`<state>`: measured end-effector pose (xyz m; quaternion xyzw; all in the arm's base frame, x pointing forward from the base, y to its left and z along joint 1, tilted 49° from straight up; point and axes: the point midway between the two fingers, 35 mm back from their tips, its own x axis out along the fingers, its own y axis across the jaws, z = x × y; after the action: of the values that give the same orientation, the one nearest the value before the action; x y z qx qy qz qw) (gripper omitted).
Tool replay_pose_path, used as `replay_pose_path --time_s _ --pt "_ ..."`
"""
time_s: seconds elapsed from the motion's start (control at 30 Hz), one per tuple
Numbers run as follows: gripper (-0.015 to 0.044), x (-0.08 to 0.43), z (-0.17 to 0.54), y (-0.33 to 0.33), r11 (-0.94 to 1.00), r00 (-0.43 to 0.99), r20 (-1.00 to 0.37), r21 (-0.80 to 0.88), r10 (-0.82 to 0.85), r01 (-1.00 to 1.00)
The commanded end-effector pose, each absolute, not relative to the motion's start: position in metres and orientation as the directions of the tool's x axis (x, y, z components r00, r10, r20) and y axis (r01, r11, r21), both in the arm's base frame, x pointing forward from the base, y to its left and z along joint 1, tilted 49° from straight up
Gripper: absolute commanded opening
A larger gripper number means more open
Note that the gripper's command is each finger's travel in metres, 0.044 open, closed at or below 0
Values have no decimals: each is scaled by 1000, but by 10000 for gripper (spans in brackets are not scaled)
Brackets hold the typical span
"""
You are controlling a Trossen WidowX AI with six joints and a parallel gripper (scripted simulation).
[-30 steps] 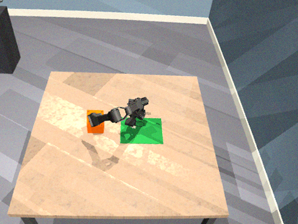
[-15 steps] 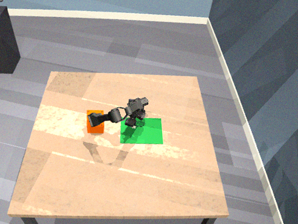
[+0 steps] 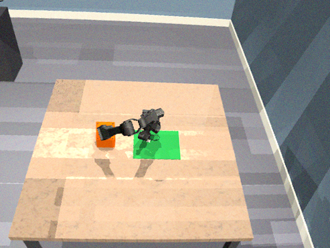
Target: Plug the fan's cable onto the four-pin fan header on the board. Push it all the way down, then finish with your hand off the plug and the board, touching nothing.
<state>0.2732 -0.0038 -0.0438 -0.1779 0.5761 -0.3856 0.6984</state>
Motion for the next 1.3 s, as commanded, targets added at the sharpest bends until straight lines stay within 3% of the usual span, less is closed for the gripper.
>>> replay_pose_path --time_s 0.0,1.27 --pt "0 273 -44 -5 637 40 -663 -698 -748 327" --pt "0 274 -56 -18 636 40 -662 -699 -748 328"
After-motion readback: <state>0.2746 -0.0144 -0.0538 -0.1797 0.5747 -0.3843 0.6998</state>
